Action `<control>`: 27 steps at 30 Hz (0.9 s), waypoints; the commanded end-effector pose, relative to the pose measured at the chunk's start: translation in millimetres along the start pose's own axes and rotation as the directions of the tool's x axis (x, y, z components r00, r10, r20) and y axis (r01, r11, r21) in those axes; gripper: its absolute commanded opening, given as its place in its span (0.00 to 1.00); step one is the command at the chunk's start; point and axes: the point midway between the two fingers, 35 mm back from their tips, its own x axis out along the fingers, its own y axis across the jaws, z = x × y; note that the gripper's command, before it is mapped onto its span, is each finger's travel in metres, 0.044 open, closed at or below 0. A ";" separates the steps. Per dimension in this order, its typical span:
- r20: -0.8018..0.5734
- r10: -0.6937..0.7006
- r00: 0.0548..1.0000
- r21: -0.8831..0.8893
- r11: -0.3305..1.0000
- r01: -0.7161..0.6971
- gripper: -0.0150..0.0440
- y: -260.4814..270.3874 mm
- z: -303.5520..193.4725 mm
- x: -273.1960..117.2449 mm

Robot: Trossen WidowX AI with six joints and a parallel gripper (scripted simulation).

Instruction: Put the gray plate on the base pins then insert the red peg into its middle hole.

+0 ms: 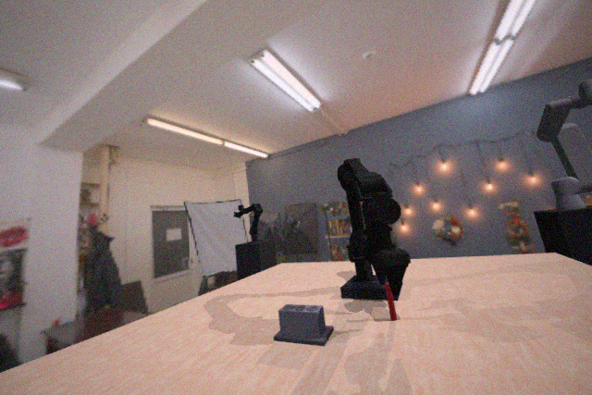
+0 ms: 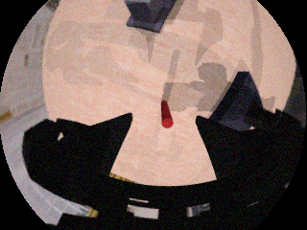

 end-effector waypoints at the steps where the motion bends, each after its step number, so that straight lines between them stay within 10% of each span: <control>1: -0.004 -0.006 1.000 0.005 1.000 0.006 1.00 -1.6 -0.7 7.5; 14: -0.004 -0.006 1.000 0.006 1.000 0.006 1.00 -2.7 -1.0 25.8; 27: -0.004 -0.006 1.000 0.006 1.000 0.006 0.42 -2.7 -1.0 25.8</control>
